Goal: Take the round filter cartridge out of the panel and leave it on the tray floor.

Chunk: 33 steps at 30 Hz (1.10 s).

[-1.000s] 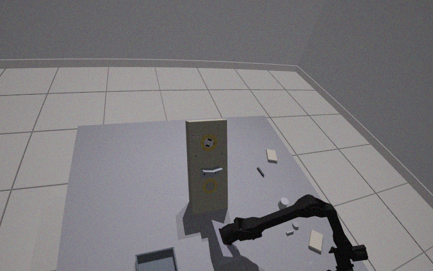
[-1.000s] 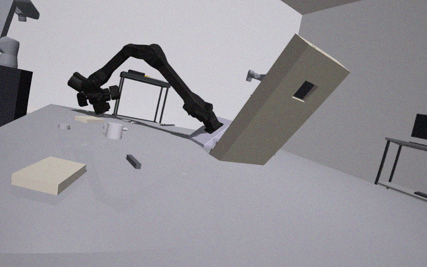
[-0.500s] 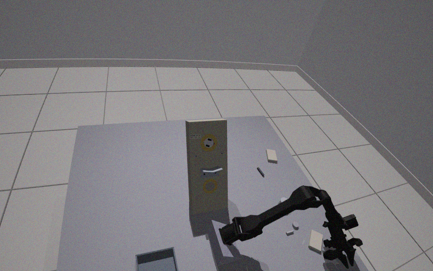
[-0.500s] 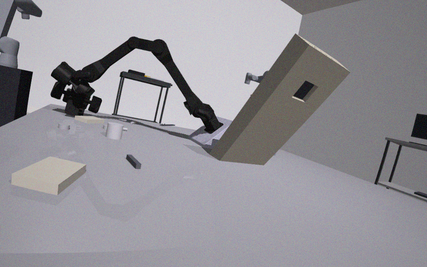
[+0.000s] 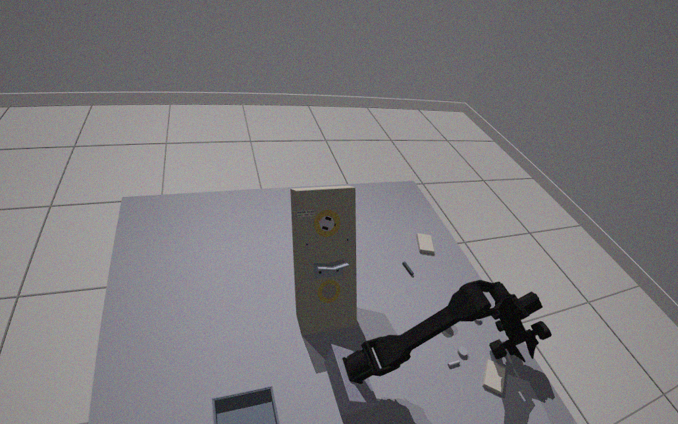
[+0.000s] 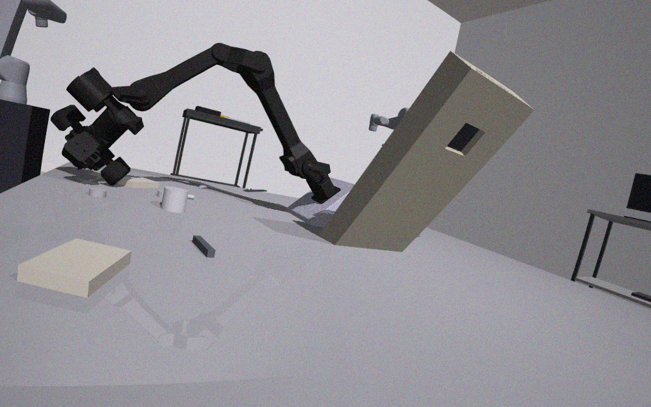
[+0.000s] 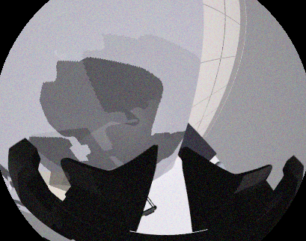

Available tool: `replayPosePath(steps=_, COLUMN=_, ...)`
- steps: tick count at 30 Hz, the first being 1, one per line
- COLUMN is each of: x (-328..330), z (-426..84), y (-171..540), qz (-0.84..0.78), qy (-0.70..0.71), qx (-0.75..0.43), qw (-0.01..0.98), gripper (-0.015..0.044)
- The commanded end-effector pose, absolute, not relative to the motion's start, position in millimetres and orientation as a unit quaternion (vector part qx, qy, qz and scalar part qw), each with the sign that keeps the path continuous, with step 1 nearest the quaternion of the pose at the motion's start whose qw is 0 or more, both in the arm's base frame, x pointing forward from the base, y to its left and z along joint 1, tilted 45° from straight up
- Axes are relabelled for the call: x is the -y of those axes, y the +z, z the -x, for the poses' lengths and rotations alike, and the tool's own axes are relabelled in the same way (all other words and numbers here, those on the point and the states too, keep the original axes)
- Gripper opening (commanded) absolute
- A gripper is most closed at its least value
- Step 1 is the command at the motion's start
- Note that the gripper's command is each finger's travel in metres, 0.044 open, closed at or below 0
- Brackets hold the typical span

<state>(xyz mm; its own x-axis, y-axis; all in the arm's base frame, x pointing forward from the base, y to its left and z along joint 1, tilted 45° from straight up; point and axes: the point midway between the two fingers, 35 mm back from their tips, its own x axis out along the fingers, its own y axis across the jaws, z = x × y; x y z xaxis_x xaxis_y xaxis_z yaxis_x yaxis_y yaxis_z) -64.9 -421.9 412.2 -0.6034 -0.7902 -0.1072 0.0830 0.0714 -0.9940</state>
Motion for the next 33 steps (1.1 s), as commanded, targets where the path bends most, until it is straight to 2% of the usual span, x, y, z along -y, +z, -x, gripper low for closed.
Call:
replayPosePath(steps=1, x=423.3, z=16.2, y=408.8, qz=0.297, qy=-0.621, qx=-0.603, qw=0.404, gripper=0.0113)
replayPosePath(steps=9, x=406.8, z=-98.7, y=395.7, qz=0.334, qy=-0.58, qx=-0.532, qw=0.518, gripper=0.0113)
replayPosePath(steps=16, x=360.3, z=-202.3, y=382.2, qz=0.354, qy=-0.52, qx=-0.465, qw=0.623, gripper=0.0113)
replayPosePath(steps=25, x=262.2, z=-309.4, y=364.1, qz=0.36, qy=-0.415, qx=-0.385, qw=0.742, gripper=0.0113)
replayPosePath(steps=33, x=145.3, z=-370.2, y=346.4, qz=0.35, qy=-0.297, qx=-0.327, qw=0.826, gripper=0.0113)
